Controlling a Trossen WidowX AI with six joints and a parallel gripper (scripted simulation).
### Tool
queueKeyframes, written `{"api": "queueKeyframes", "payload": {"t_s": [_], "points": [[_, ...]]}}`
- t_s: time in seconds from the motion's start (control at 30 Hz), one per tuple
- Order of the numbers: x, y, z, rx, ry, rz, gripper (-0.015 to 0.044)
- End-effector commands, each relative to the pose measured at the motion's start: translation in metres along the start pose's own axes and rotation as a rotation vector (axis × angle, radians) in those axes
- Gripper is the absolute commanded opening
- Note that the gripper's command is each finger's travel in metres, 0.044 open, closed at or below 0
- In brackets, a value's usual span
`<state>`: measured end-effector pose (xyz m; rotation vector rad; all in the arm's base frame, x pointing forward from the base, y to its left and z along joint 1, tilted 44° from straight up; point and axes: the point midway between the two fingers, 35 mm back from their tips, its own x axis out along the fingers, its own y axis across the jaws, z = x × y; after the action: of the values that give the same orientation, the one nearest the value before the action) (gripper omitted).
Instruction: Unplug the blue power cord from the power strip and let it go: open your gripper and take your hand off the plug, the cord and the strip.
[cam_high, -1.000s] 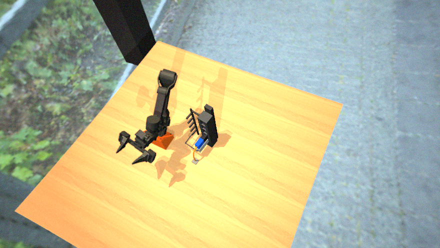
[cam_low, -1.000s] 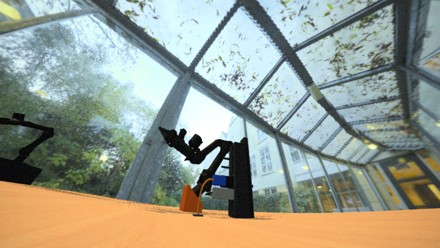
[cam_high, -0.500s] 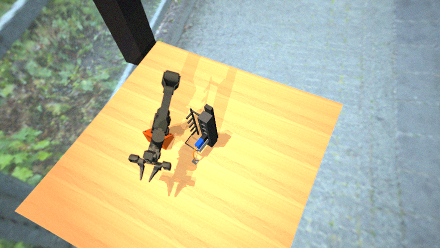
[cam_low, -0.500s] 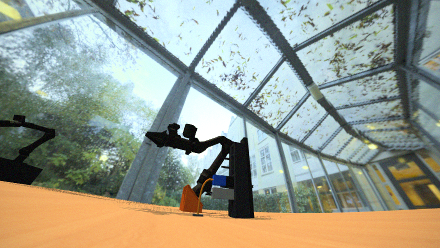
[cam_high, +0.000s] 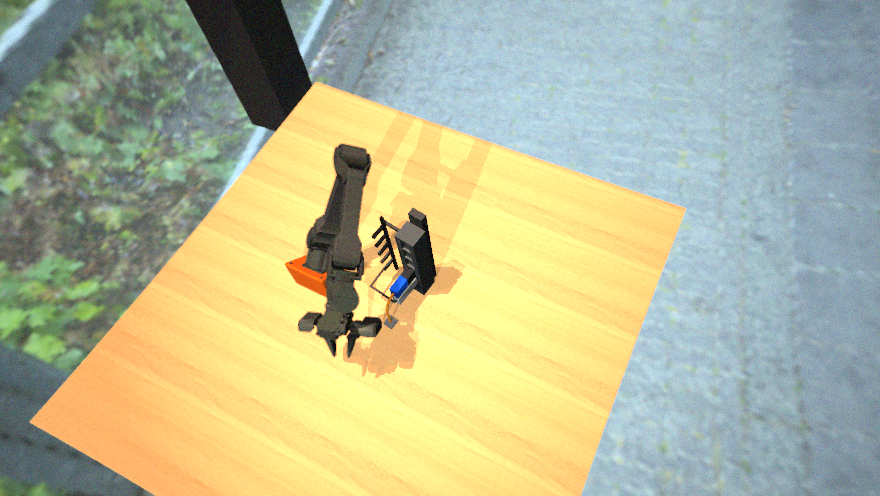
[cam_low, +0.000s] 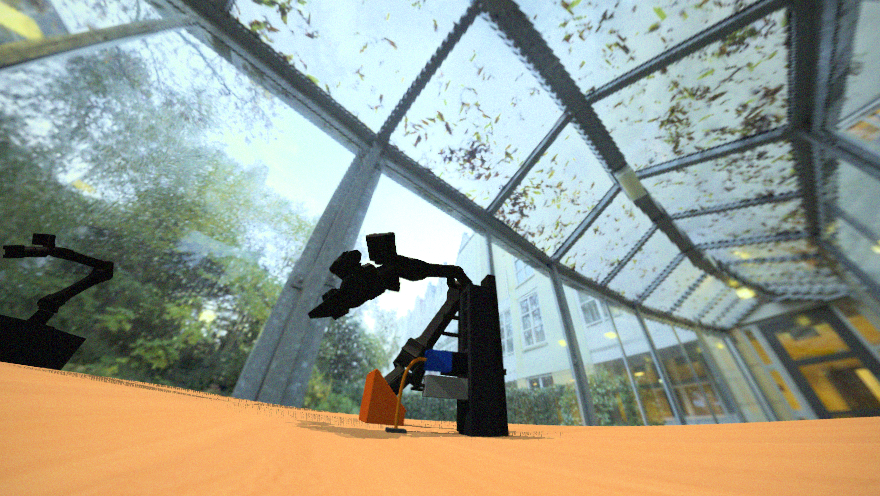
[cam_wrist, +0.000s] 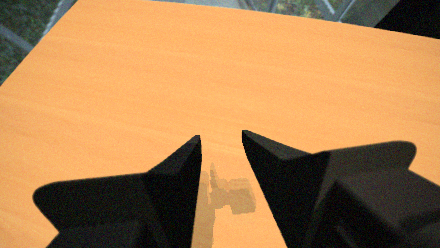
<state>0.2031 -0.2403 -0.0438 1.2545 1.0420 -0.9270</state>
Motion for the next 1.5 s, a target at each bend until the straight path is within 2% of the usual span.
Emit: {"api": "queueKeyframes", "payload": {"t_s": [0.0,0.33,0.8,1.47], "points": [[-0.028,0.039,-0.066,0.21,0.404,-0.057,0.016],[-0.085,0.073,-0.123,0.445,0.728,-0.216,0.016],[-0.086,0.073,-0.124,0.447,0.731,-0.218,0.016],[-0.105,0.088,-0.145,0.448,0.732,-0.218,0.016]]}}
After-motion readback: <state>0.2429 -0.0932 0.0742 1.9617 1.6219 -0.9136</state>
